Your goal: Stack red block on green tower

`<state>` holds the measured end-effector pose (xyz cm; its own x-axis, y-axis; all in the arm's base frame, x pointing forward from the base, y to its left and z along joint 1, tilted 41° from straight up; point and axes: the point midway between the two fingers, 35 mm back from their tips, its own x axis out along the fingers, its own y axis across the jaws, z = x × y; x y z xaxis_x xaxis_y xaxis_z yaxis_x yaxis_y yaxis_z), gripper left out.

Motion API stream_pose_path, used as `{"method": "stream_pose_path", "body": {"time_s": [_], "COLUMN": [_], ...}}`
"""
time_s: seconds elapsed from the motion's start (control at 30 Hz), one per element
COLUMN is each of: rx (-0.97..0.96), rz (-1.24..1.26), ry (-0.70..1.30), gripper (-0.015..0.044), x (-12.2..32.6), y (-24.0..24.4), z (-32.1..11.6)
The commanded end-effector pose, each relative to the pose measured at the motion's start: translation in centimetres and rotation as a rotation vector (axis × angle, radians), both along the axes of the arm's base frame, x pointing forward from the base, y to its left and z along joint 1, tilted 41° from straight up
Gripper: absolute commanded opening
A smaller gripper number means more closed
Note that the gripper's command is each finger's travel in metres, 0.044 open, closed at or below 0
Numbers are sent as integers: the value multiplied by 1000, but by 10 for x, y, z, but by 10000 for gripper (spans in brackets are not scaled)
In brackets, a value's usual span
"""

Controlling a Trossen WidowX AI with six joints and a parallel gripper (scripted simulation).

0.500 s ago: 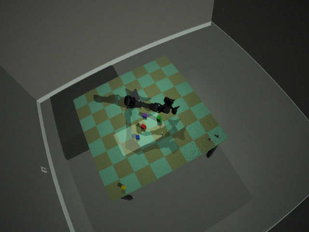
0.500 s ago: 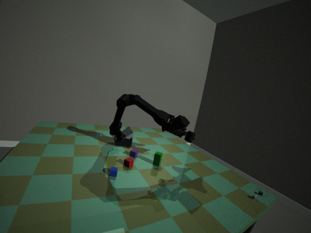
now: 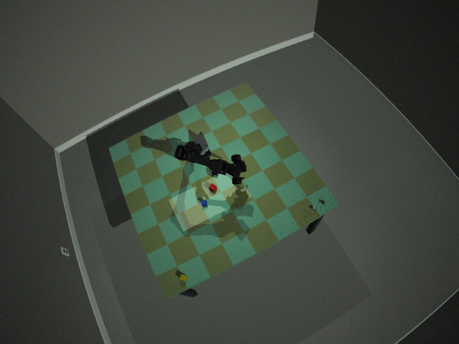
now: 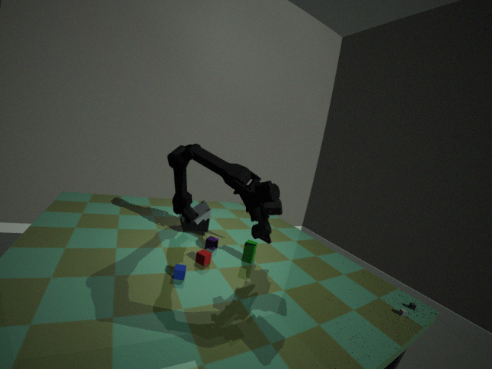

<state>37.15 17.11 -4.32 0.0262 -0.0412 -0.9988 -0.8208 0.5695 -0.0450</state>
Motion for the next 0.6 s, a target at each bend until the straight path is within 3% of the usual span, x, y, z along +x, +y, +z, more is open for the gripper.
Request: {"method": "stream_pose_path", "body": {"time_s": [0.0, 0.27, 0.57], "rx": [-207, -633, -667], "rz": [-169, -434, -451], "ry": [-4, -66, -75], "gripper": [440, 440, 440], "x": [-8, -41, -48], "y": [-53, -152, -155], "z": [35, 122, 127]}}
